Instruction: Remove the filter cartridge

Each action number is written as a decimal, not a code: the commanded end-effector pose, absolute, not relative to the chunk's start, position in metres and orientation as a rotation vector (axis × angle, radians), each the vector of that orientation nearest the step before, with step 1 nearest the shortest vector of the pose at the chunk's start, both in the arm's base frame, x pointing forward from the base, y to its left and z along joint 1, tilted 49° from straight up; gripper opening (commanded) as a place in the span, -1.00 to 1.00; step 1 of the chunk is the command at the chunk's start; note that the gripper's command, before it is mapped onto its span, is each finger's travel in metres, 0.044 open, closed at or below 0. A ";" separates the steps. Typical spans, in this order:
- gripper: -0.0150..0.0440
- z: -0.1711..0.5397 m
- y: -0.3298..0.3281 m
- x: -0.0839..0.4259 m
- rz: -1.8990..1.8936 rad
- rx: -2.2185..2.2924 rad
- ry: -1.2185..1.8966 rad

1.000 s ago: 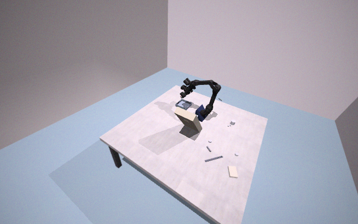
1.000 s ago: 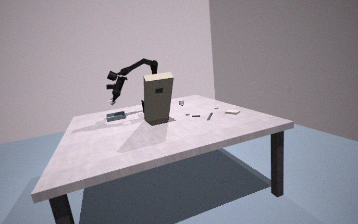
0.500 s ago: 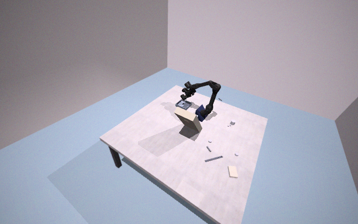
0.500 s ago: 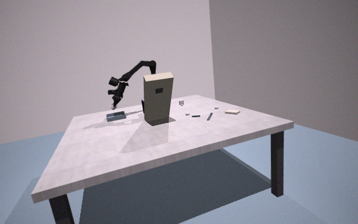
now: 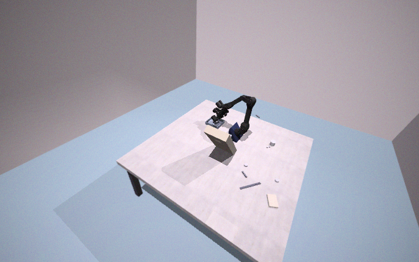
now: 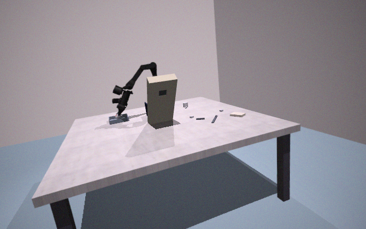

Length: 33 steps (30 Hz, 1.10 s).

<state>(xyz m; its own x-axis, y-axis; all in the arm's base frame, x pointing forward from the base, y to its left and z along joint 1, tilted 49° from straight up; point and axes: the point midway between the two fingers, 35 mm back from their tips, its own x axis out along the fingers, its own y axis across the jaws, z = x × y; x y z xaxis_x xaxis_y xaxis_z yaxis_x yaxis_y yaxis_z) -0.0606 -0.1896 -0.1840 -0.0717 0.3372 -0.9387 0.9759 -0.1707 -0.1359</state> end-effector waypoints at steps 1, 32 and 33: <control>0.04 -0.184 -0.192 -0.061 -1.261 1.550 1.438; 1.00 -0.148 -0.233 -0.063 -1.253 1.554 1.448; 1.00 -0.148 -0.233 -0.063 -1.253 1.554 1.448</control>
